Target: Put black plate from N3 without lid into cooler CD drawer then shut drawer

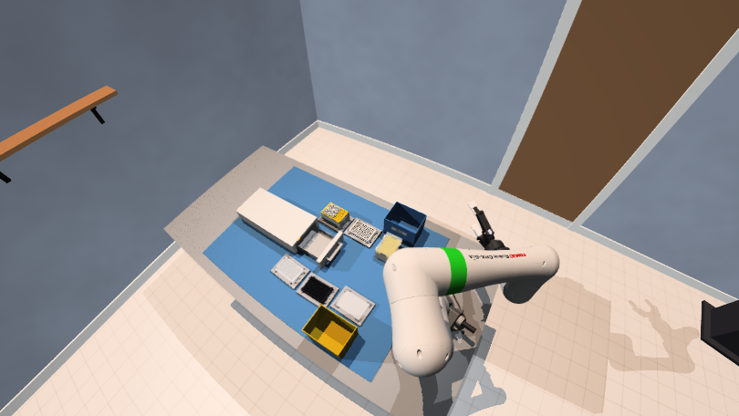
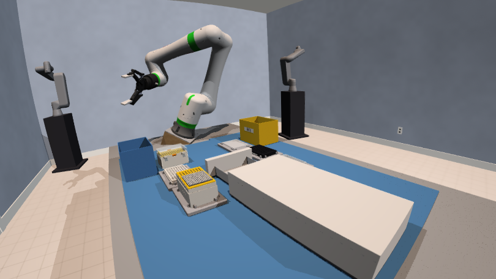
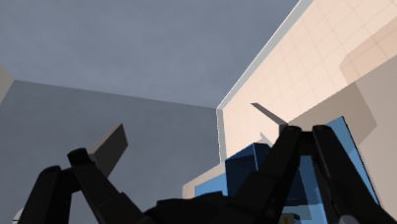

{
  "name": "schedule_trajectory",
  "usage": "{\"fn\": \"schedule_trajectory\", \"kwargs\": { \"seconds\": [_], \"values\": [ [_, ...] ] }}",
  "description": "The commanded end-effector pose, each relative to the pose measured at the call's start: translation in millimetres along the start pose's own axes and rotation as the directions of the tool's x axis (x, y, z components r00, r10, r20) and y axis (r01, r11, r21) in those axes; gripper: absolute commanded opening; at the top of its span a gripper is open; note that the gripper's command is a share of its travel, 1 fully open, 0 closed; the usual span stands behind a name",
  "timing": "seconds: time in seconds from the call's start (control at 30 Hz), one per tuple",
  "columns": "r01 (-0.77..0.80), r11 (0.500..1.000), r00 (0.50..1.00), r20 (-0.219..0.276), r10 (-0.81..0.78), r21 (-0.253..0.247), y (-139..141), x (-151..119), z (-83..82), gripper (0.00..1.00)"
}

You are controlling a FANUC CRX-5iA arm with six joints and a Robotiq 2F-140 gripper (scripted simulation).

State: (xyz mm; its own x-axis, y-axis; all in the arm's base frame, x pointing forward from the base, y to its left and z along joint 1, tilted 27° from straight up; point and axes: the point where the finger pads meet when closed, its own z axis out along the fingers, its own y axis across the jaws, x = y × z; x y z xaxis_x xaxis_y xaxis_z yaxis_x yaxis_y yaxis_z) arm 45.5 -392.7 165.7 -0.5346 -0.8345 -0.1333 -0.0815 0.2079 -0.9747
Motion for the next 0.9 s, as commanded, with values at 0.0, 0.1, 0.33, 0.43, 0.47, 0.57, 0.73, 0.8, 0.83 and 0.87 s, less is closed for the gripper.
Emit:
{"fn": "schedule_trajectory", "kwargs": {
  "seconds": [0.0, 0.1, 0.33, 0.43, 0.47, 0.57, 0.73, 0.8, 0.83, 0.87],
  "values": [
    [0.0, 1.0, 1.0, 0.0, 0.0, 0.0, 0, 0, 0.0, 1.0],
    [0.0, 1.0, 1.0, 0.0, 0.0, 0.0, 0, 0, 0.0, 1.0],
    [0.0, 1.0, 1.0, 0.0, 0.0, 0.0, 0, 0, 0.0, 1.0],
    [0.0, 1.0, 1.0, 0.0, 0.0, 0.0, 0, 0, 0.0, 1.0],
    [0.0, 1.0, 1.0, 0.0, 0.0, 0.0, 0, 0, 0.0, 1.0],
    [0.012, 1.0, 1.0, 0.028, -0.011, -0.014, 0, -4, 3.3, 0.0],
    [0.053, 0.997, 0.992, 0.121, -0.046, -0.056, 0, -23, 19.4, 0.0],
    [0.081, 0.994, 0.982, 0.177, -0.066, -0.079, -1, -31, 25.5, 0.0],
    [0.084, 0.993, 0.981, 0.184, -0.068, -0.082, -1, -35, 28.5, 0.0],
    [0.084, 0.993, 0.981, 0.184, -0.068, -0.082, -1, -39, 31.6, 0.0]
  ]
}}
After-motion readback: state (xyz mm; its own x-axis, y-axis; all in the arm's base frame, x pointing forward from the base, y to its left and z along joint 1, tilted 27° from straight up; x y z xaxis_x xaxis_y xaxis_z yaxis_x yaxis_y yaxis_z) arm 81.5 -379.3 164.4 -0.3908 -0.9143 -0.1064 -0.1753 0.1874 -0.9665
